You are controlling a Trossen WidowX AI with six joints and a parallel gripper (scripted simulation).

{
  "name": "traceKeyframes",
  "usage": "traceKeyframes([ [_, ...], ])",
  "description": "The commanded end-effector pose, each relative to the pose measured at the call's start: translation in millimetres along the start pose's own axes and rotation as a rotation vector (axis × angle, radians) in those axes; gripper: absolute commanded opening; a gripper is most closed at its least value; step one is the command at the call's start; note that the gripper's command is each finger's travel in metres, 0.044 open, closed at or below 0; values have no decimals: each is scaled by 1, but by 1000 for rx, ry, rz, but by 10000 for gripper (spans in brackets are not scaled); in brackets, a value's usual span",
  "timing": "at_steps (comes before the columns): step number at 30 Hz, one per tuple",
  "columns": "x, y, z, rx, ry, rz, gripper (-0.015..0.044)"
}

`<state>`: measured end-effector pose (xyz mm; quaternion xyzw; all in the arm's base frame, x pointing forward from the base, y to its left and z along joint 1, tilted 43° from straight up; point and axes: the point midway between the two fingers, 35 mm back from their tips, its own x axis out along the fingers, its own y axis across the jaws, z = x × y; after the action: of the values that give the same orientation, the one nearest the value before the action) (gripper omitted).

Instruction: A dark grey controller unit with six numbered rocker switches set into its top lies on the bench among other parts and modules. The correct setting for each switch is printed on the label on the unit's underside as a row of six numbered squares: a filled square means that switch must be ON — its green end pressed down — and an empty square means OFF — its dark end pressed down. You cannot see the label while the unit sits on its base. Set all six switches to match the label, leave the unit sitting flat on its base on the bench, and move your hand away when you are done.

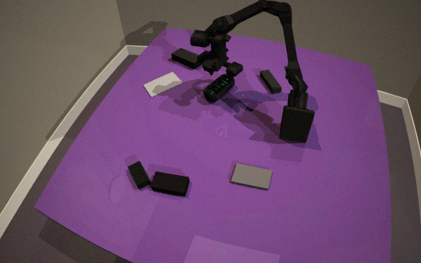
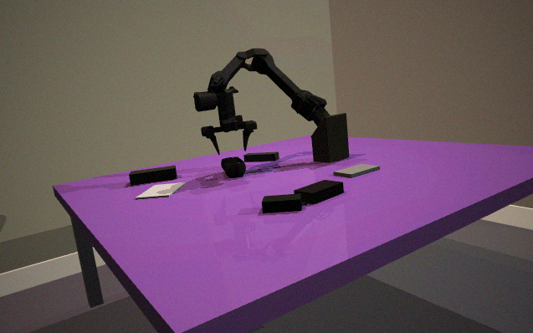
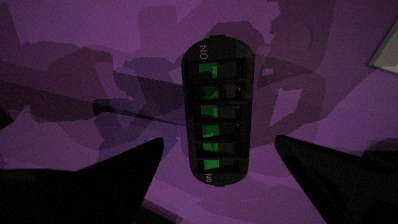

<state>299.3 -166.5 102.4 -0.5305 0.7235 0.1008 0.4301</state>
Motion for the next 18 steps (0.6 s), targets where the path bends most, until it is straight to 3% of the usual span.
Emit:
traceKeyframes([
  [1,-27,-2,1,3,-5,-10,440],
  [8,-46,-1,1,1,-6,-10,440],
  [18,-46,-1,1,1,-6,-10,177],
])
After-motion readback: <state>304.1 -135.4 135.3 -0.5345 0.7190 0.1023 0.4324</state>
